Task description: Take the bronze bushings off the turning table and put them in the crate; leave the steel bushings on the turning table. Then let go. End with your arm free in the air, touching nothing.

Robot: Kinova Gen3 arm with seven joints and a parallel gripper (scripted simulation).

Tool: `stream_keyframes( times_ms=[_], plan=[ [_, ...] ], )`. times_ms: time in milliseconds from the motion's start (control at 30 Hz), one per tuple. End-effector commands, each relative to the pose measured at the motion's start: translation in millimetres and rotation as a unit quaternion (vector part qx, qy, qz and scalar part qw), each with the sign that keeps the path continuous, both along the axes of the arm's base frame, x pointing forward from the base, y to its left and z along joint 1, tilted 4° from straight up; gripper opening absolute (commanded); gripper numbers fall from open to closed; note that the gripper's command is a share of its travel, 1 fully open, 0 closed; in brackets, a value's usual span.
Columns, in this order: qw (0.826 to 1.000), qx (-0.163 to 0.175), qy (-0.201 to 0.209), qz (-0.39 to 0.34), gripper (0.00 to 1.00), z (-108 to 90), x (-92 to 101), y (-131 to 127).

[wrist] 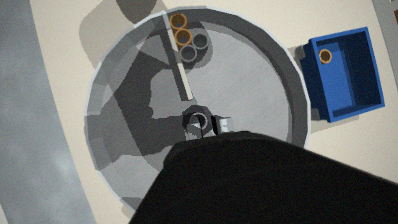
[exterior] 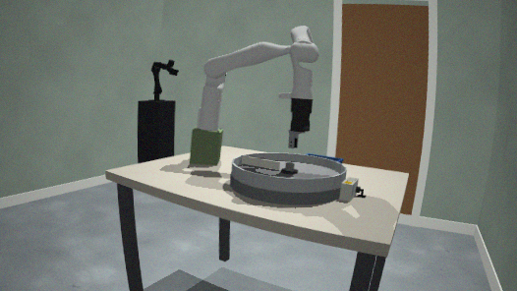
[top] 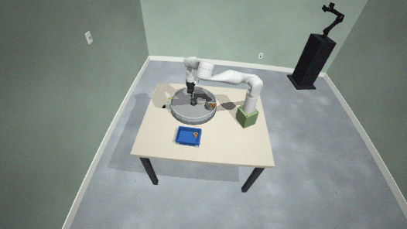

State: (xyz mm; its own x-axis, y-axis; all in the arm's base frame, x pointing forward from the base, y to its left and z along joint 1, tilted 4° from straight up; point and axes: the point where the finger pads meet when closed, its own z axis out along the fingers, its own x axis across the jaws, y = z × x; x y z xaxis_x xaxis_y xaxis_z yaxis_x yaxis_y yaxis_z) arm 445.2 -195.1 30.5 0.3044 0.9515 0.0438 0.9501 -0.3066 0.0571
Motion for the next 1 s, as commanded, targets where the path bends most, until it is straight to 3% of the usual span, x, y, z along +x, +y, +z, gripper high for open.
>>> stream_keyframes(
  times_ms=[0,767,933,967],
  plan=[
    [1.0,0.0,-0.001,0.0,0.42,0.8,0.4,-0.3],
    [1.0,0.0,-0.001,0.0,0.42,0.8,0.4,-0.3],
    [1.0,0.001,-0.001,-0.016,0.4,-5.4,-44.3,12.9],
    [1.0,0.001,-0.001,-0.016,0.4,-5.4,-44.3,12.9]
  ],
)
